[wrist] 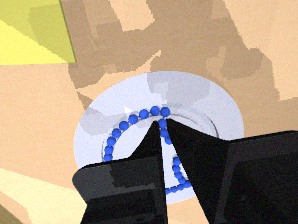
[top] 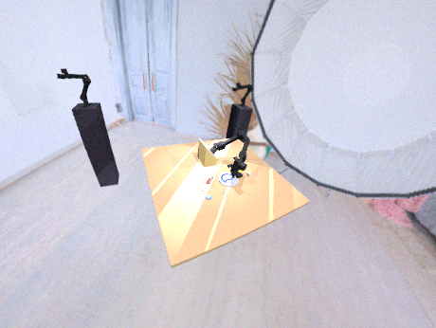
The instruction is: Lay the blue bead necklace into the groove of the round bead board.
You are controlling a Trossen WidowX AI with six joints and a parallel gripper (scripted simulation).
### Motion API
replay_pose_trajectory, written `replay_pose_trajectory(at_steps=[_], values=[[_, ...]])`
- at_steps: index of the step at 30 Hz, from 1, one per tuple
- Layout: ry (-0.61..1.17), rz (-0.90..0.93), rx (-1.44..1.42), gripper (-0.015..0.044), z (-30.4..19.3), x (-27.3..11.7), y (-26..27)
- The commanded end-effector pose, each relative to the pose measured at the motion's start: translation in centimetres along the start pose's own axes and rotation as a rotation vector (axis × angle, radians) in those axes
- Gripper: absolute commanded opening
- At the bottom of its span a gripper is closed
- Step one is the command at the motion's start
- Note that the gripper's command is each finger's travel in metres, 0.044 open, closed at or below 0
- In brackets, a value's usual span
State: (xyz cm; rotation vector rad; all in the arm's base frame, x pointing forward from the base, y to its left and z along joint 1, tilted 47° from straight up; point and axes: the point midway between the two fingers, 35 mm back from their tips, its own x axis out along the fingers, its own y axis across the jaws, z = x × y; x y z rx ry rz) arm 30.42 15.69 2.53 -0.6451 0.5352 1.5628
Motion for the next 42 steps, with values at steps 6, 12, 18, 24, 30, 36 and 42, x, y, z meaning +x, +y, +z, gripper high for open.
replay_pose_trajectory(at_steps=[6,12,18,24,30,36,42], values=[[0.000,0.000,-0.001,0.0000,0.0,0.0,0.0],[0.000,0.000,-0.001,0.0000,0.0,0.0,0.0],[0.000,0.000,-0.001,0.0000,0.0,0.0,0.0],[-0.001,0.001,0.004,0.0000,0.0,-0.6,0.1],[-0.001,0.001,0.004,0.0000,0.7,-0.6,-1.2],[-0.001,0.000,0.003,0.0000,1.1,-0.6,-1.9],[-0.002,0.000,0.003,0.0000,1.1,0.1,-1.9]])
